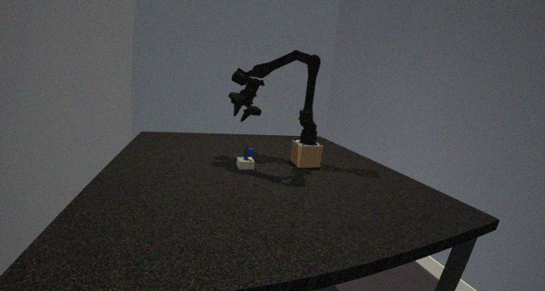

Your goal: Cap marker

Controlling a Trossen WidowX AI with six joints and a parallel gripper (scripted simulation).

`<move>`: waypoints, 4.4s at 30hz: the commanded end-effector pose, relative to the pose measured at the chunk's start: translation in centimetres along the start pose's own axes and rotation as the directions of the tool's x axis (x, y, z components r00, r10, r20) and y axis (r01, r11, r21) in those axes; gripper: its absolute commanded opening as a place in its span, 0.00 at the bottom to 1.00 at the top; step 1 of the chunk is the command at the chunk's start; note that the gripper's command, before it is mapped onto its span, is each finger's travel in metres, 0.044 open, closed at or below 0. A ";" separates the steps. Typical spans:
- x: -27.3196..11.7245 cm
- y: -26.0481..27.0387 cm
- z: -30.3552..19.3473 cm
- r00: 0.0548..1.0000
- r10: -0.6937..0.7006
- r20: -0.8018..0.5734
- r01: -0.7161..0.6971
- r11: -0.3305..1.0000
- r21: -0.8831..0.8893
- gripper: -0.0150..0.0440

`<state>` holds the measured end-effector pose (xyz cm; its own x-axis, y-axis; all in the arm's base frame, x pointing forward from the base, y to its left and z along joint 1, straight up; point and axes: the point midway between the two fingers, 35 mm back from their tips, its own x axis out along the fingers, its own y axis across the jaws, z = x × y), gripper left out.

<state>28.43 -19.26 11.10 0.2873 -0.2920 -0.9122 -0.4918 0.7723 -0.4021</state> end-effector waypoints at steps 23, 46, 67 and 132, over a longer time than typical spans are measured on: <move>5.9 13.4 2.1 0.921 0.383 -0.064 -0.388 0.897 -0.212 0.67; 8.7 14.5 1.9 0.921 0.383 -0.064 -0.388 0.897 -0.212 0.67; 10.8 15.6 1.6 0.921 0.384 -0.064 -0.388 0.897 -0.212 0.54; 0.9 15.4 9.5 0.921 0.386 -0.058 -0.389 0.896 -0.212 0.25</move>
<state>28.65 -3.09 4.43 0.0274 -0.0054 -0.9996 -0.7287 0.6844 -0.0237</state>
